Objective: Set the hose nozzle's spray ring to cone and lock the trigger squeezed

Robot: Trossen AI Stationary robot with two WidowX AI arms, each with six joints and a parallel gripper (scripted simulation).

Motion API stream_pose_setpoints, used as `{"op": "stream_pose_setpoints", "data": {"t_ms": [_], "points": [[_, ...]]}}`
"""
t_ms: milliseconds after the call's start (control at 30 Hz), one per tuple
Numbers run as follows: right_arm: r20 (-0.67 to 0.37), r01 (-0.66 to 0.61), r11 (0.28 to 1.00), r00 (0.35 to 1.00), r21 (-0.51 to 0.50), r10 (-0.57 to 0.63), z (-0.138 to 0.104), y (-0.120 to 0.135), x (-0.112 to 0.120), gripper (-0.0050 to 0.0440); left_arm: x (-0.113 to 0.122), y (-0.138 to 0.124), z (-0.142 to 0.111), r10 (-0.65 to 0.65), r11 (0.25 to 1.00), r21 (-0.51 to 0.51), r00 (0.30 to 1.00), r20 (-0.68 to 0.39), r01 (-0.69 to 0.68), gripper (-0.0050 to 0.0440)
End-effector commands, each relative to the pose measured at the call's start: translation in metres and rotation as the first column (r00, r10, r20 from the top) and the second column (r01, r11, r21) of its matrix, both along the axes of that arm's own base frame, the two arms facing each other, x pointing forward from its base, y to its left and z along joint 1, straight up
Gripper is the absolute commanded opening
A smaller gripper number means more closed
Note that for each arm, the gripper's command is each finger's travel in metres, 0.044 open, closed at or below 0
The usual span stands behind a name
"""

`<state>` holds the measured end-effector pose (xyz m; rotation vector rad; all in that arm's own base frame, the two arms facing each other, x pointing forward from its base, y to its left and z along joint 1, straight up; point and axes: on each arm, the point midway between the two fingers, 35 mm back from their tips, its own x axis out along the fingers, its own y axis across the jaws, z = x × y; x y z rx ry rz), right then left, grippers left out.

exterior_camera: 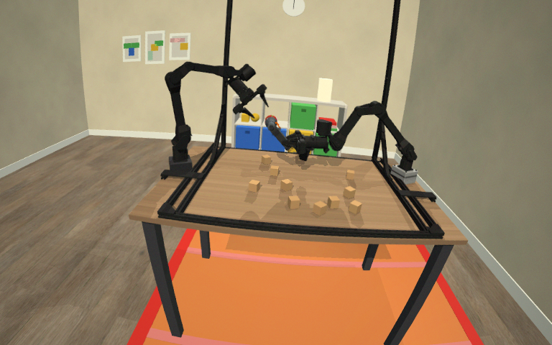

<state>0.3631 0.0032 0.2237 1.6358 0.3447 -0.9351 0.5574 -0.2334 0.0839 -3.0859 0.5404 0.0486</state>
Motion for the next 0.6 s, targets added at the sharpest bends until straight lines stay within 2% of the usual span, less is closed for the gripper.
{"op": "stream_pose_setpoints", "data": {"t_ms": [0, 167, 567], "points": [[0.051, 0.001, 1.0, 0.999, -0.023, 0.001, -0.003, 0.001, -0.006, 0.04, 0.002, 0.0, 0.007, 0.002, 1.0, -0.01, 1.0, 0.021, -0.001, 0.0], [0.143, 0.003, 0.998, 0.99, -0.061, 0.005, -0.009, 0.003, -0.01, 0.04, 0.002, 0.0, 0.007, 0.002, 1.0, -0.01, 1.0, 0.021, -0.001, 0.0], [0.256, 0.01, 0.994, 0.967, -0.11, 0.018, -0.023, 0.005, -0.018, 0.04, 0.002, 0.0, 0.007, 0.002, 1.0, -0.01, 1.0, 0.021, -0.001, 0.0]]}}
